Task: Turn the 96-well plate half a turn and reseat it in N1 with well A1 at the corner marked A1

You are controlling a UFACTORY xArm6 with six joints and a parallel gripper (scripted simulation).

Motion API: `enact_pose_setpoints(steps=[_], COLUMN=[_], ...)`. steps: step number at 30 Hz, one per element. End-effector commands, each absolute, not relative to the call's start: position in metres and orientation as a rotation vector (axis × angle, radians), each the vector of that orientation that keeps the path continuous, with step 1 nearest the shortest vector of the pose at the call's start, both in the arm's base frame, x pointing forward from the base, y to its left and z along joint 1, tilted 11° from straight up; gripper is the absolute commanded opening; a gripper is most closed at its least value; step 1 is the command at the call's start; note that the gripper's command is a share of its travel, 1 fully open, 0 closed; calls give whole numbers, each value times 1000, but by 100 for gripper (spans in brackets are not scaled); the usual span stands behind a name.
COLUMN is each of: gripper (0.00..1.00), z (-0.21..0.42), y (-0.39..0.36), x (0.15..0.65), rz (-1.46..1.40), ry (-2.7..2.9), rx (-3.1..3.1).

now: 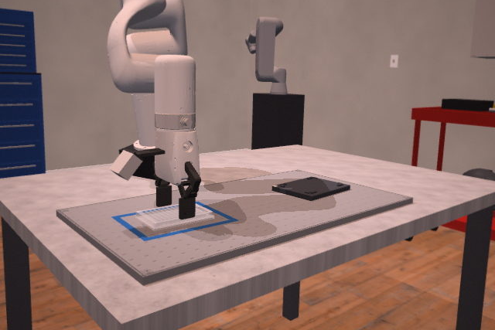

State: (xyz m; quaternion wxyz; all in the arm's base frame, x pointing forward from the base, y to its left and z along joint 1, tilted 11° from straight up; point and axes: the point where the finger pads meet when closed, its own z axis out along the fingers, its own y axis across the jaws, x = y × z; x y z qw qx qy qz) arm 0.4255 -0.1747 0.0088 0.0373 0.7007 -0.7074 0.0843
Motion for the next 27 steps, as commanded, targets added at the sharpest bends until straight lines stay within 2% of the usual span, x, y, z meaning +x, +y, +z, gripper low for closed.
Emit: enact_pose_setpoints(steps=[1, 24, 25, 27], gripper=[100, 100, 0, 0], z=[8, 5, 5, 5], y=[-176, -176, -176, -176], x=[427, 427, 427, 427], rz=[264, 265, 265, 265], ry=[-2172, -2172, -2172, -2172], rx=[2152, 2152, 2152, 2152])
